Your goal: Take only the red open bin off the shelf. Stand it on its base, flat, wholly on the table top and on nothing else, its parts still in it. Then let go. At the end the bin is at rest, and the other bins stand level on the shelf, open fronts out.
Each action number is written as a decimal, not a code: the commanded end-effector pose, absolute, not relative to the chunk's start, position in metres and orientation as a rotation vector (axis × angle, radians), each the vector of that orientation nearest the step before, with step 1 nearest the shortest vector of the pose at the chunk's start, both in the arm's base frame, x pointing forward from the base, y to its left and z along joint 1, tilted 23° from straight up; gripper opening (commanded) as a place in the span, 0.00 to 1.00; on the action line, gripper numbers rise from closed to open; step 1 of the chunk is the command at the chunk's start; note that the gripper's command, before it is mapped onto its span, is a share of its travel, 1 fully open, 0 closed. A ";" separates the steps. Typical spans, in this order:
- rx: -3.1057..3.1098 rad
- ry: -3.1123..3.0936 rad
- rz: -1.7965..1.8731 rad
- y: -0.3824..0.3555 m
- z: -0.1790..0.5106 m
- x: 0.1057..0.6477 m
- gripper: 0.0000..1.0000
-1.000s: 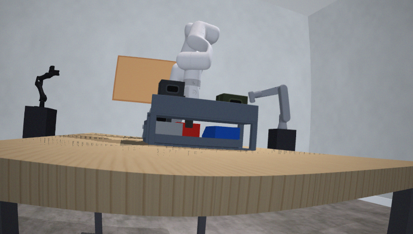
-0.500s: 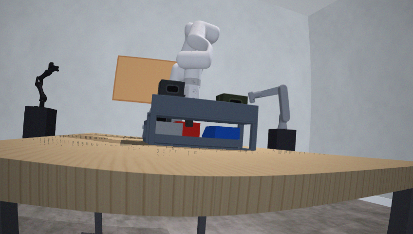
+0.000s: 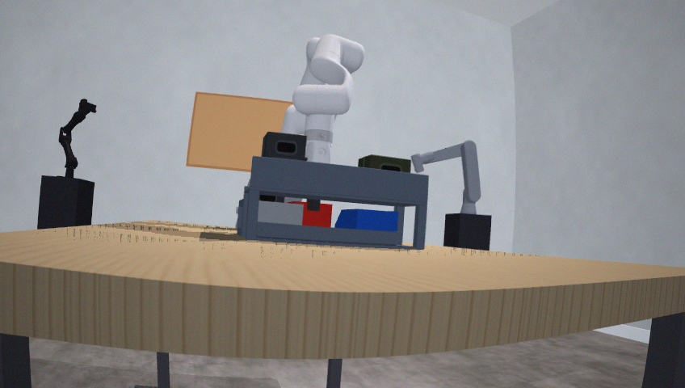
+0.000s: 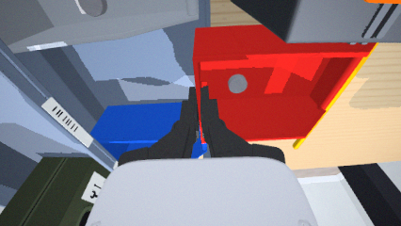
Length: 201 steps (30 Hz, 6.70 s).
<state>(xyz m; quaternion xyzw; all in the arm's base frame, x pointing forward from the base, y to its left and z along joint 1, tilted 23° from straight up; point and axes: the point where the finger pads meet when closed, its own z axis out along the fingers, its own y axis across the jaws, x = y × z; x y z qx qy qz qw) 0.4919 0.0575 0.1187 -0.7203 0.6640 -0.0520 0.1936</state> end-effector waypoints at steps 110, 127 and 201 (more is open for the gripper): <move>-2.019 1.861 -0.149 0.060 0.092 0.468 0.33; -2.019 1.861 -0.149 0.060 0.092 0.468 0.33; -2.019 1.861 -0.149 0.043 0.166 0.441 0.33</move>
